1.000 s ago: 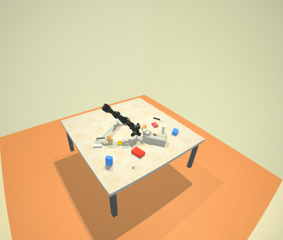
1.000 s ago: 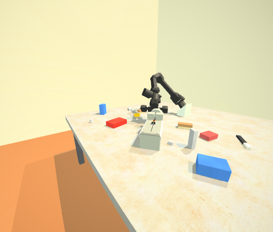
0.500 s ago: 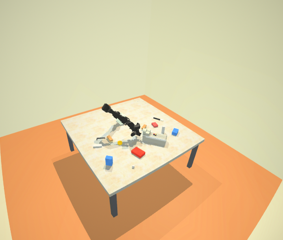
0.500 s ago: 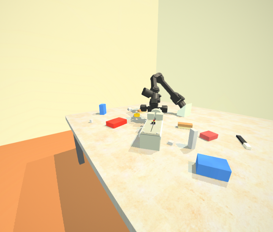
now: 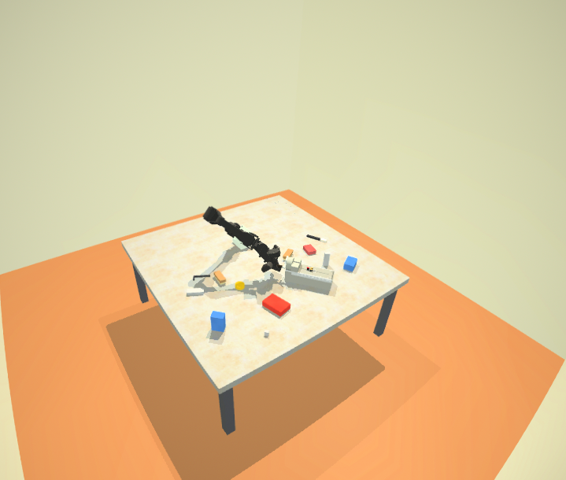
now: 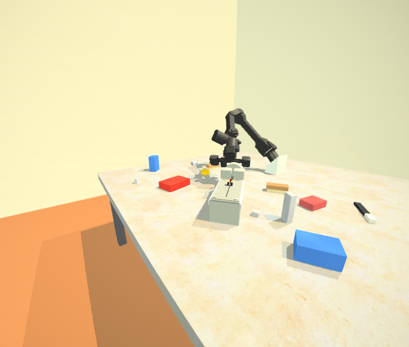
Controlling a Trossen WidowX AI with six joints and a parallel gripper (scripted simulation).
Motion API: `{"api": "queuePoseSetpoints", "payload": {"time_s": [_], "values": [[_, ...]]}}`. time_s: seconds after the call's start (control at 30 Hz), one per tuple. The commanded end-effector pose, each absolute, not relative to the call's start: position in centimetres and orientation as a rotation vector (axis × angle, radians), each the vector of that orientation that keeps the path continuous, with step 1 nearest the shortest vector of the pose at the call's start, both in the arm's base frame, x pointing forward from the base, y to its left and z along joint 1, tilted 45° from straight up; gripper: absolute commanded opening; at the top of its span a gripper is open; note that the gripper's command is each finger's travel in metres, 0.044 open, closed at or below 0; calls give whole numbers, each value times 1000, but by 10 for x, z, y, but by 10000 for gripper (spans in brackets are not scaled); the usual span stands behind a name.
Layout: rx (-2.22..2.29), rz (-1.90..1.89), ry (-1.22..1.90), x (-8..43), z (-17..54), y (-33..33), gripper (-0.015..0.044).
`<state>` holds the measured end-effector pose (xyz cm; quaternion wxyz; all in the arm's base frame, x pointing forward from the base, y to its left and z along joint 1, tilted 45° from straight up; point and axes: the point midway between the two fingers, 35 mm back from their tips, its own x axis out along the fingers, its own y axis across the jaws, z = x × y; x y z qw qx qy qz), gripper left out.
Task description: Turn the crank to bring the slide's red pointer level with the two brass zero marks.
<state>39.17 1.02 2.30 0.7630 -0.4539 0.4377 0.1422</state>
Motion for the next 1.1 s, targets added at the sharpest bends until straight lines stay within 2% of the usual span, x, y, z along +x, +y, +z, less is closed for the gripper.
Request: {"api": "queuePoseSetpoints", "payload": {"time_s": [0.0,1.07], "values": [[-989,305,936,393,31,15,0],[-988,306,936,386,43,37,0]]}}
